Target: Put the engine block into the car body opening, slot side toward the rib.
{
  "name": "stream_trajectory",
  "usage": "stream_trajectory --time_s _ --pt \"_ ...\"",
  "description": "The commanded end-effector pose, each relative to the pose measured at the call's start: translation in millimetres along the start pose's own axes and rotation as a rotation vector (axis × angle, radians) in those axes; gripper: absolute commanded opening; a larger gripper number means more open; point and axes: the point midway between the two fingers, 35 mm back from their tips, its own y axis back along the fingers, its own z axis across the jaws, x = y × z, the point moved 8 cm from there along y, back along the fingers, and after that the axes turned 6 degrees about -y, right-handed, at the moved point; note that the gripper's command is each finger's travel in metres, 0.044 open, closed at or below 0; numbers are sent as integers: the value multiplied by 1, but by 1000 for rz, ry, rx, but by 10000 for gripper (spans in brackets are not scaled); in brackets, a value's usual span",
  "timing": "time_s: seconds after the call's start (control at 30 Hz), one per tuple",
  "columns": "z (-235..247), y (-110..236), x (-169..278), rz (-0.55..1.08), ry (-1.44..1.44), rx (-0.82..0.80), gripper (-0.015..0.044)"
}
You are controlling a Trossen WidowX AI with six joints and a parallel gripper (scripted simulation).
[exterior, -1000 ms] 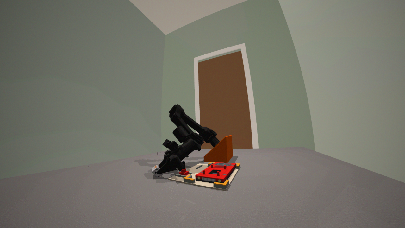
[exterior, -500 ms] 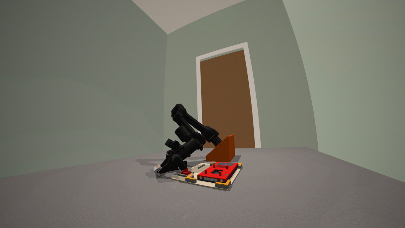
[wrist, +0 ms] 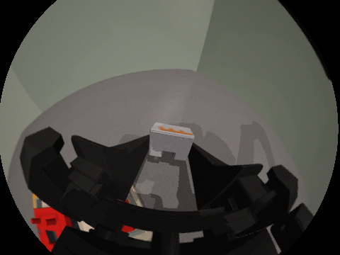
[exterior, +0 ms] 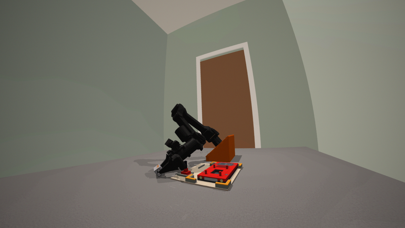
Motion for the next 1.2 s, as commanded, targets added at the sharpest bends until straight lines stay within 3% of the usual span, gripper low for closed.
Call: stream_trajectory --time_s 0.0,0.3,0.87,1.17 --pt "0 0 1 3 5 3 0" --pt "0 0 1 3 5 3 0" --pt "0 0 0 1 1 0 440" --pt "0 14 -3 3 0 -1 440"
